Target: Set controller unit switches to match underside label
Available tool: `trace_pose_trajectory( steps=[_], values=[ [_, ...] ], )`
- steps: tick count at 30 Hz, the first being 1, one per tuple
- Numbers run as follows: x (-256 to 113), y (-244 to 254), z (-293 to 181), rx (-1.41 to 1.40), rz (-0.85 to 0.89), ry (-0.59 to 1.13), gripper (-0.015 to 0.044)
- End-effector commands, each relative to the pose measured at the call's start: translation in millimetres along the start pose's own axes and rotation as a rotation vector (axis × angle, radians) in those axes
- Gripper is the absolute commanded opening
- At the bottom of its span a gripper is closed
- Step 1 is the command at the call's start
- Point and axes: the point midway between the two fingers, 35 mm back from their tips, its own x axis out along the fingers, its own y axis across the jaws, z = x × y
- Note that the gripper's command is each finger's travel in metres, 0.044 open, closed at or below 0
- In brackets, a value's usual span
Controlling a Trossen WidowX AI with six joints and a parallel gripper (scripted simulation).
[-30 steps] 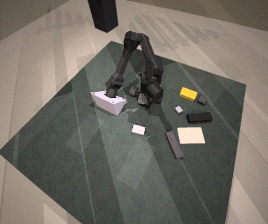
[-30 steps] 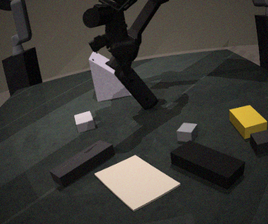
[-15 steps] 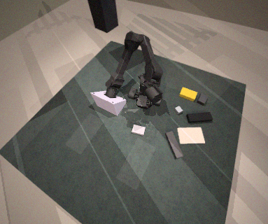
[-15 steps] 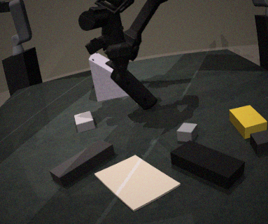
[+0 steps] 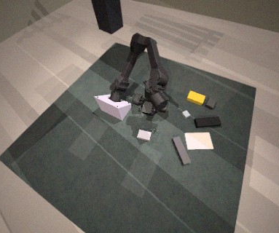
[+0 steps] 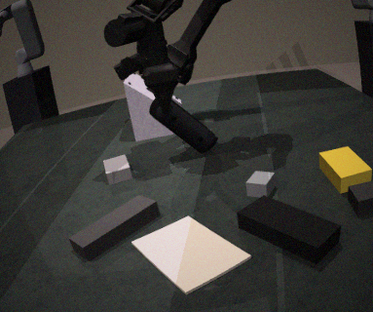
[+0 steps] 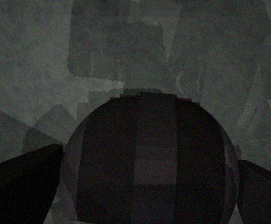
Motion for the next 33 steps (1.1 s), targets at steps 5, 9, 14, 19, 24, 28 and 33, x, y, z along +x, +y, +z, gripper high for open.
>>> trace_pose_trajectory(
  steps=[5,9,14,19,24,28,33],
  values=[
    [8.2,-2.9,2.8,-0.003,-0.018,0.014,0.0338],
    [9.9,-3.0,5.5,-0.003,-0.018,0.014,0.0338],
    [12.0,-3.0,8.7,-0.003,-0.018,0.014,0.0338],
    [14.2,-3.0,11.9,-0.003,-0.018,0.014,0.0338],
    [16.5,-3.1,14.9,-0.003,-0.018,0.014,0.0338],
    [18.4,-3.1,17.3,-0.003,-0.018,0.014,0.0338],
    [20.8,-3.1,20.3,-0.003,-0.017,0.014,0.0338]
  ],
)
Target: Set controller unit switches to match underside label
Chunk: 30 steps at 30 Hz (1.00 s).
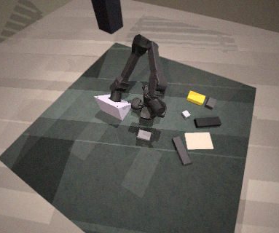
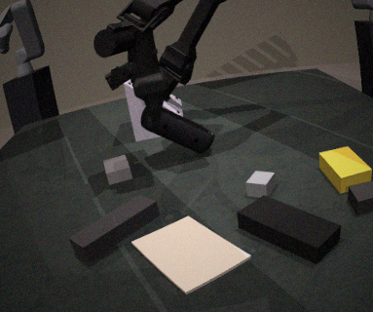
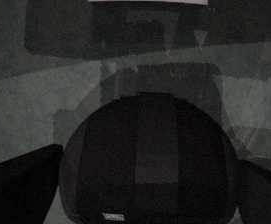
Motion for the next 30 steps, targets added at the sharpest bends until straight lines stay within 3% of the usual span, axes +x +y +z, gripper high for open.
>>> trace_pose_trajectory(
  steps=[1,30],
  values=[
    [6.5,-3.0,-0.8,-0.002,-0.015,0.015,0.0338],
    [22.5,-3.2,14.6,-0.002,-0.015,0.015,0.0338]
  ],
)
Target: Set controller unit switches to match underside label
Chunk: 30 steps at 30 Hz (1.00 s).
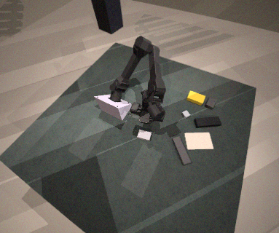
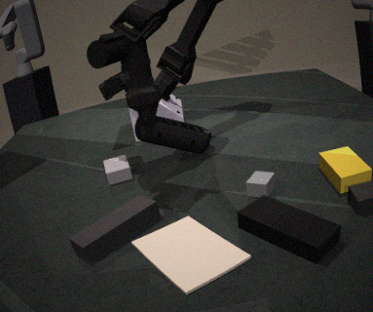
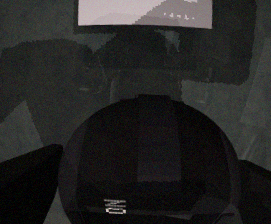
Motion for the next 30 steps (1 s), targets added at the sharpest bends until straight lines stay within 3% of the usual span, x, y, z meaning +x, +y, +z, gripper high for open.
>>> trace_pose_trajectory(
  steps=[1,30],
  values=[
    [6.2,-2.8,-1.5,0.001,-0.012,0.015,0.0338],
    [24.8,-3.0,10.7,0.000,-0.012,0.015,0.0338]
  ],
)
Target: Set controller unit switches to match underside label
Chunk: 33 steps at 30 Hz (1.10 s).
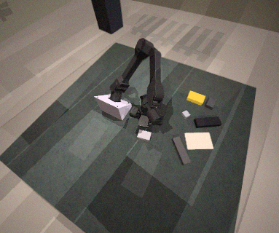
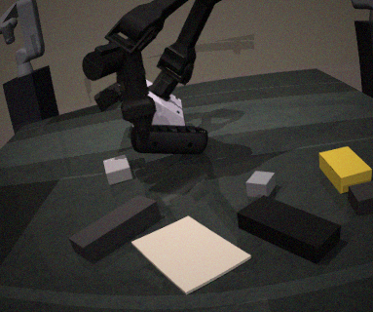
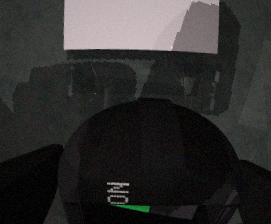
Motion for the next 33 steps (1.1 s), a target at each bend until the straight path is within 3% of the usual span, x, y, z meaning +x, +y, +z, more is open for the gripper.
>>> trace_pose_trajectory(
  steps=[1,33],
  values=[
    [5.7,-2.0,-2.1,0.008,-0.006,0.016,0.0338],
    [28.5,-2.2,7.0,0.008,-0.005,0.017,0.0338]
  ],
)
